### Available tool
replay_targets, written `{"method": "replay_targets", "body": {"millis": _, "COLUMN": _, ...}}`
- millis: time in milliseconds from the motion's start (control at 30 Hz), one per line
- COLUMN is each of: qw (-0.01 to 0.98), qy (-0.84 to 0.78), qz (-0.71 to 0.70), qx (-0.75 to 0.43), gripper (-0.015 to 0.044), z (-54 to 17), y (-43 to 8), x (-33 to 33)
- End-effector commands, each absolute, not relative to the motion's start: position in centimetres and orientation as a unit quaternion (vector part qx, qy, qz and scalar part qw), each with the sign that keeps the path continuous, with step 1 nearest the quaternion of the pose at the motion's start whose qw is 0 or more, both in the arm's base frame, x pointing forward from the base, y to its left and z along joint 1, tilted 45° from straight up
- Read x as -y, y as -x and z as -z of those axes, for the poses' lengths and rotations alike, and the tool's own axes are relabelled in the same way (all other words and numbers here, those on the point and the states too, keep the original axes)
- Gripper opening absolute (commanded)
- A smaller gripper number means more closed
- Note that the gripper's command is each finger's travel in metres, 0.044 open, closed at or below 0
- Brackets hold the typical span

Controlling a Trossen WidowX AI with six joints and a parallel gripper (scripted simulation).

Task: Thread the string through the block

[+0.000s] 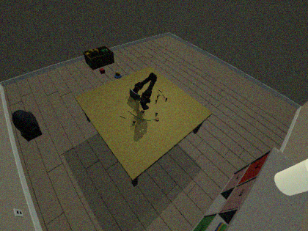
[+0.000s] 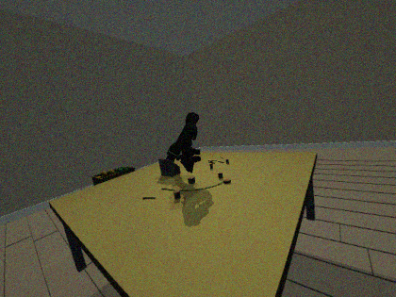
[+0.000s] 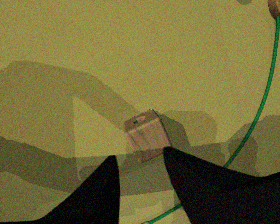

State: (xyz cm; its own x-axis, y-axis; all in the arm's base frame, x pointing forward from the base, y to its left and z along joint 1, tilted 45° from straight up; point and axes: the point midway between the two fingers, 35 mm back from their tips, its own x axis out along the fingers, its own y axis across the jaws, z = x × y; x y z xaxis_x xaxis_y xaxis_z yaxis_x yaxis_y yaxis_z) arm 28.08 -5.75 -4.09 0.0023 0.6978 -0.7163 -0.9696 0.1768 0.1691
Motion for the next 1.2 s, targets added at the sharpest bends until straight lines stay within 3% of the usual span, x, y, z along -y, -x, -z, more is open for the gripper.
{"method": "replay_targets", "body": {"millis": 0, "qw": 0.681, "qy": 0.193, "qz": -0.612, "qx": -0.353, "gripper": 0.0236, "z": 4.1, "y": -28.1, "x": 5.8}}
{"method": "replay_targets", "body": {"millis": 67, "qw": 0.681, "qy": 0.193, "qz": -0.612, "qx": -0.353, "gripper": 0.0238, "z": 4.1, "y": -28.1, "x": 5.8}}
{"method": "replay_targets", "body": {"millis": 367, "qw": 0.681, "qy": 0.193, "qz": -0.612, "qx": -0.353, "gripper": 0.0002, "z": 4.1, "y": -28.1, "x": 5.8}}
{"method": "replay_targets", "body": {"millis": 833, "qw": 0.681, "qy": 0.193, "qz": -0.612, "qx": -0.353, "gripper": 0.0, "z": 4.1, "y": -28.1, "x": 5.7}}
{"method": "replay_targets", "body": {"millis": 1167, "qw": 0.699, "qy": -0.117, "qz": -0.397, "qx": -0.583, "gripper": 0.0262, "z": 5.9, "y": -27.8, "x": 8.0}}
